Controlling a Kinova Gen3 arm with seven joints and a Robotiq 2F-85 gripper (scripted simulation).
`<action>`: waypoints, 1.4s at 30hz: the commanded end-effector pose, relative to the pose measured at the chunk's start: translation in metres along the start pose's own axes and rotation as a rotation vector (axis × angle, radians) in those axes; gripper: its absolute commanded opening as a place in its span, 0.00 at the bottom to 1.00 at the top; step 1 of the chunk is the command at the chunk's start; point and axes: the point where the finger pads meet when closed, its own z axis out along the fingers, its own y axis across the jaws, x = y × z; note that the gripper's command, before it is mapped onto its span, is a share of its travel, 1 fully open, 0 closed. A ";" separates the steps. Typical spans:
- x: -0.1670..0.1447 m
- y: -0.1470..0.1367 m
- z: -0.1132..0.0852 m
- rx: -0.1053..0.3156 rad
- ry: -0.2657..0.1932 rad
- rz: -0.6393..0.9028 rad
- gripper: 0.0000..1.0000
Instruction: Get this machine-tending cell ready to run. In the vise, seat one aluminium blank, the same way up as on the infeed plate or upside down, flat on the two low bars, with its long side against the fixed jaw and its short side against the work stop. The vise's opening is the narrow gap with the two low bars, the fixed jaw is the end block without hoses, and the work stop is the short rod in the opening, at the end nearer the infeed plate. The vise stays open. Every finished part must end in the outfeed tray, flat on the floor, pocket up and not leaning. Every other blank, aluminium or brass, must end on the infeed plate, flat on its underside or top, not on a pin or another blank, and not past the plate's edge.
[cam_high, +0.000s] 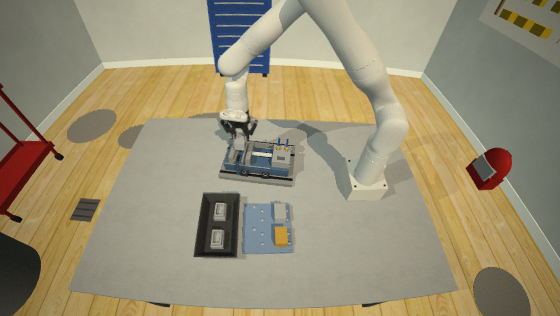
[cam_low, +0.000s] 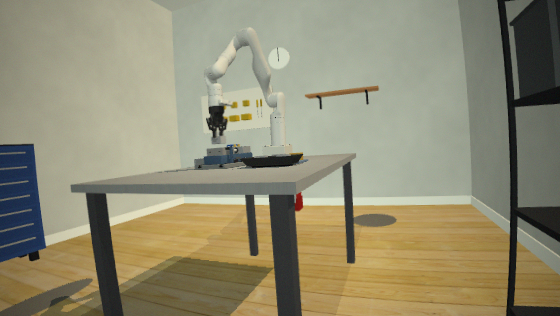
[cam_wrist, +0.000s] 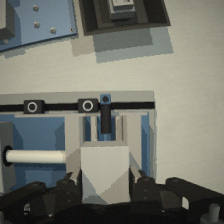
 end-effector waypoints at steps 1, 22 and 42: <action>0.000 0.000 0.001 0.001 0.000 0.000 0.00; 0.000 0.000 0.012 0.001 0.000 0.000 0.00; 0.000 0.000 0.013 0.001 0.000 0.000 0.00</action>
